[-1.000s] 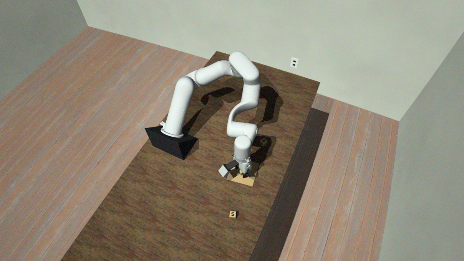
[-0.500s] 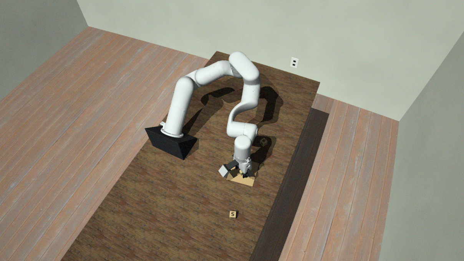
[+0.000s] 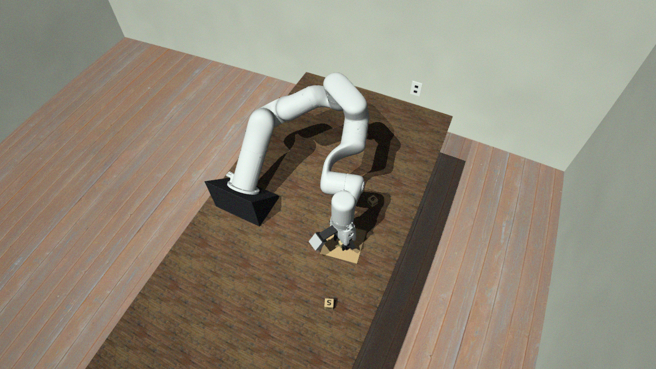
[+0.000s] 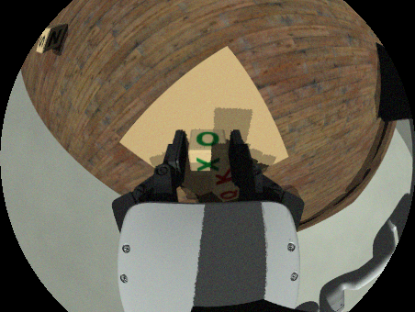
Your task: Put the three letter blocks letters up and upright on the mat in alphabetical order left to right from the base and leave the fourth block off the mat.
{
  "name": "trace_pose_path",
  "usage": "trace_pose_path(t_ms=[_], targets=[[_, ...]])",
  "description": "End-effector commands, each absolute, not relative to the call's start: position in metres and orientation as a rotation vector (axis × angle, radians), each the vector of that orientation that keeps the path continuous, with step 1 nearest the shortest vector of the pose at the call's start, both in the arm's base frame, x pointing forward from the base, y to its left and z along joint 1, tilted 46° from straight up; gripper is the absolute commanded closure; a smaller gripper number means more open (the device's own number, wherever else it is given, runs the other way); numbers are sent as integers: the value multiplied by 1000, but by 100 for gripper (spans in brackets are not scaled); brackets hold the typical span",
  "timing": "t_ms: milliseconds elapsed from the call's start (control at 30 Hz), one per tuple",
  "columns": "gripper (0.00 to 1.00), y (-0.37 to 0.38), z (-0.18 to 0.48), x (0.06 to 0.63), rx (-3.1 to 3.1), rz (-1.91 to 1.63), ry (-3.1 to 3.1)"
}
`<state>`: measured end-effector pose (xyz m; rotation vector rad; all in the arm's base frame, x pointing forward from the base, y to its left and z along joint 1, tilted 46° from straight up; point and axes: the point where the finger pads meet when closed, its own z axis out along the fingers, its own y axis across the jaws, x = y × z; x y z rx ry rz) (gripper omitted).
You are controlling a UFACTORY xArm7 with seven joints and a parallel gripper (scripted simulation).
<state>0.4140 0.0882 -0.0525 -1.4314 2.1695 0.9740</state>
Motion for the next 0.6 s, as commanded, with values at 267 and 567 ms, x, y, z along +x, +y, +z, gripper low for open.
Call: trace_pose_path(t_ms=[267, 567], targets=[[73, 86, -52, 415, -1429, 968, 2171], [73, 86, -52, 415, -1429, 968, 2171]])
